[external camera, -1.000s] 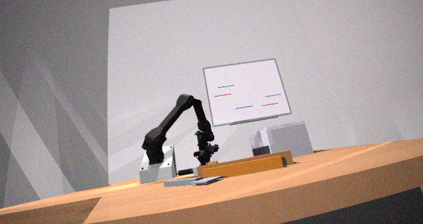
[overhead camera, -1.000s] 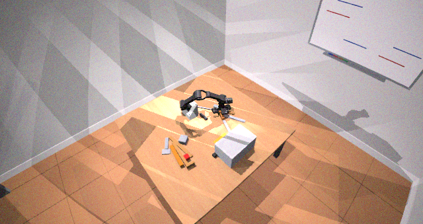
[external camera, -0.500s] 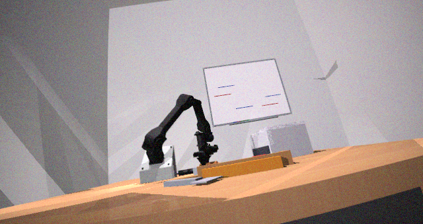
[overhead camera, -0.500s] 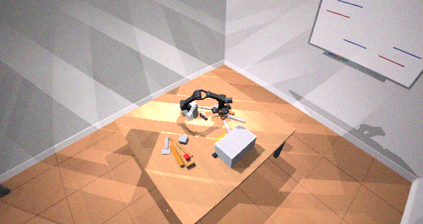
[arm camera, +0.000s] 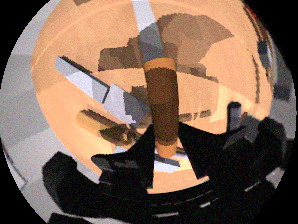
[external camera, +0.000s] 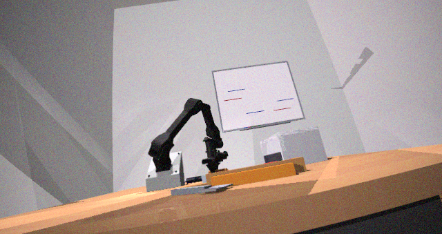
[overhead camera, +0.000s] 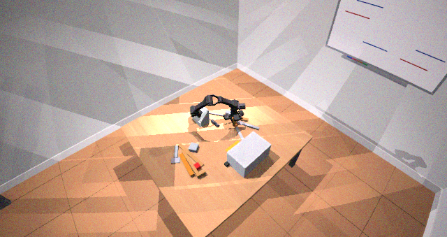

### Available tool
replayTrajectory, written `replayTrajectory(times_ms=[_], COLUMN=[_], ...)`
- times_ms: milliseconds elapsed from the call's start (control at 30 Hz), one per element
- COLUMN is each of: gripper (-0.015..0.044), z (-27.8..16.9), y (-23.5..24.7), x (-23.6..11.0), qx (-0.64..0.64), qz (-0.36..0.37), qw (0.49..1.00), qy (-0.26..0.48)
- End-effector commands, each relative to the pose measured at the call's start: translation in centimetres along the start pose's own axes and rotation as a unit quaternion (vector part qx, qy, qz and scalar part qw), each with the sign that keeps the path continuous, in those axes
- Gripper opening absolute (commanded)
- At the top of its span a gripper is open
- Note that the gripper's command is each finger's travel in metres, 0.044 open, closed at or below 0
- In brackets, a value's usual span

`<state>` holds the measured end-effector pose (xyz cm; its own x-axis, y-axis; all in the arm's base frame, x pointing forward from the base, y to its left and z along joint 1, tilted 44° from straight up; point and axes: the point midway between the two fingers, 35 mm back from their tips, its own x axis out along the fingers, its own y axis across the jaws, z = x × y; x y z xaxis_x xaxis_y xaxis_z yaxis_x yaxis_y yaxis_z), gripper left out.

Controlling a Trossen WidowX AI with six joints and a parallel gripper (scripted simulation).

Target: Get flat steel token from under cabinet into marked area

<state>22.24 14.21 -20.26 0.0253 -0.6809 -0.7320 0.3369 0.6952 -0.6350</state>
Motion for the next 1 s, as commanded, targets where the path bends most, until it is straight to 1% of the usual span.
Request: replayTrajectory(times_ms=[0, 967], gripper=[0.0000, 0.0000], z=[0.2, 5.4], y=[0.1, 0.3], x=[0.0, 0.0], qx=[-0.002, -0.030], qz=[0.002, -0.002], qw=[1.000, 1.000], qy=[0.000, 0.001])
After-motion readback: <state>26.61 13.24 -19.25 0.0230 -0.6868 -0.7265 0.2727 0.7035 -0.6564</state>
